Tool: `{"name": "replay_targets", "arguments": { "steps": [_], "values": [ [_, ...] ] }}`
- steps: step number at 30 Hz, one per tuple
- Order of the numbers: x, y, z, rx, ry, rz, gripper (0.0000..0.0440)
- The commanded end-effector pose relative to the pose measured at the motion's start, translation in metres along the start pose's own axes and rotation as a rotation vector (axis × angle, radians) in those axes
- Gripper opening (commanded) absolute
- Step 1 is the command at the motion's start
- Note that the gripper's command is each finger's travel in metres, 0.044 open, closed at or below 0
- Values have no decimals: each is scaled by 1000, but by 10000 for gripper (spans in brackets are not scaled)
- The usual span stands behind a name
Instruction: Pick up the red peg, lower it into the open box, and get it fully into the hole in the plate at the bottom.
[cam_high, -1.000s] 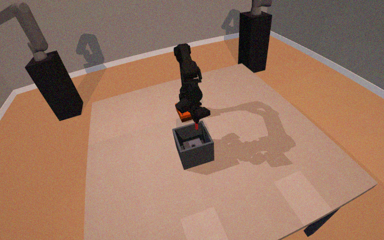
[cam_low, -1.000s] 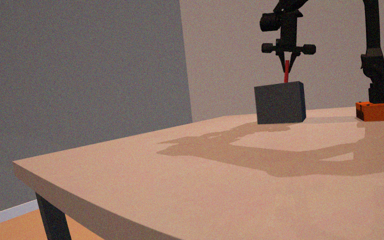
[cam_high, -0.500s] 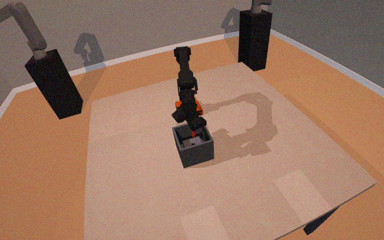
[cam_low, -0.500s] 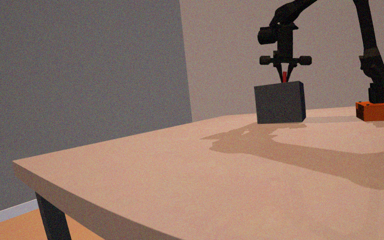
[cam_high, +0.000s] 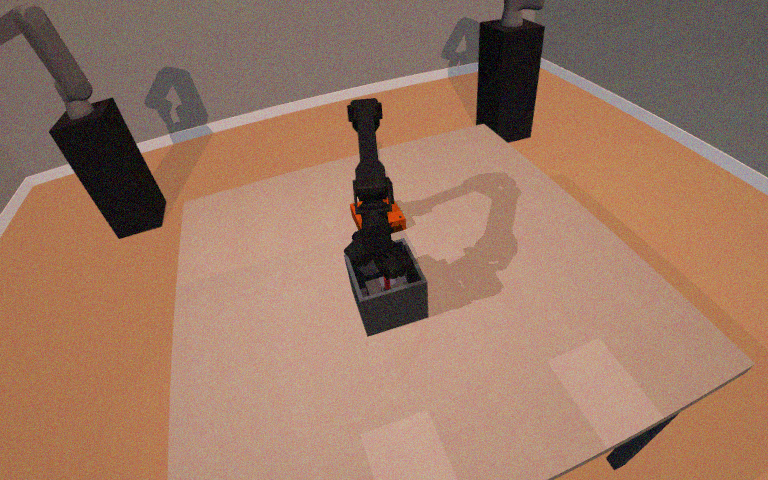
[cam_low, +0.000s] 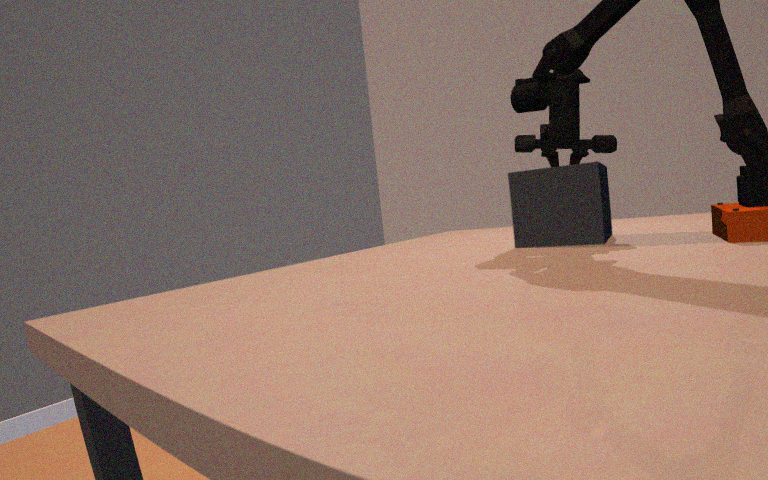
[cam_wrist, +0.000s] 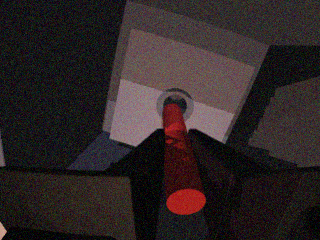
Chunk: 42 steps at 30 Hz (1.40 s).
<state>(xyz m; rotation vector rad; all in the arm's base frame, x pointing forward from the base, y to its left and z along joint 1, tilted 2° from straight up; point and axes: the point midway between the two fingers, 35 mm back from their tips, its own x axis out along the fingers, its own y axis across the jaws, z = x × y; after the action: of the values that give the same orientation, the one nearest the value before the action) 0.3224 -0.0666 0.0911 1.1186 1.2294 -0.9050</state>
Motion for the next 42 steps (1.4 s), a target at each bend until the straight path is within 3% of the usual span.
{"name": "replay_targets", "arguments": {
  "steps": [1,3,5,9,11,14,18,42],
  "values": [
    [11,-1,0,-14,11,-12,0],
    [16,-1,1,-22,12,-18,0],
    [21,-3,1,-27,14,-32,48],
    [27,-1,3,-48,11,-41,54],
    [29,0,4,-55,11,-46,96],
    [27,2,1,-56,30,-50,108],
    [19,5,5,-42,58,-26,141],
    [-49,40,19,-19,223,193,224]
  ]
}}
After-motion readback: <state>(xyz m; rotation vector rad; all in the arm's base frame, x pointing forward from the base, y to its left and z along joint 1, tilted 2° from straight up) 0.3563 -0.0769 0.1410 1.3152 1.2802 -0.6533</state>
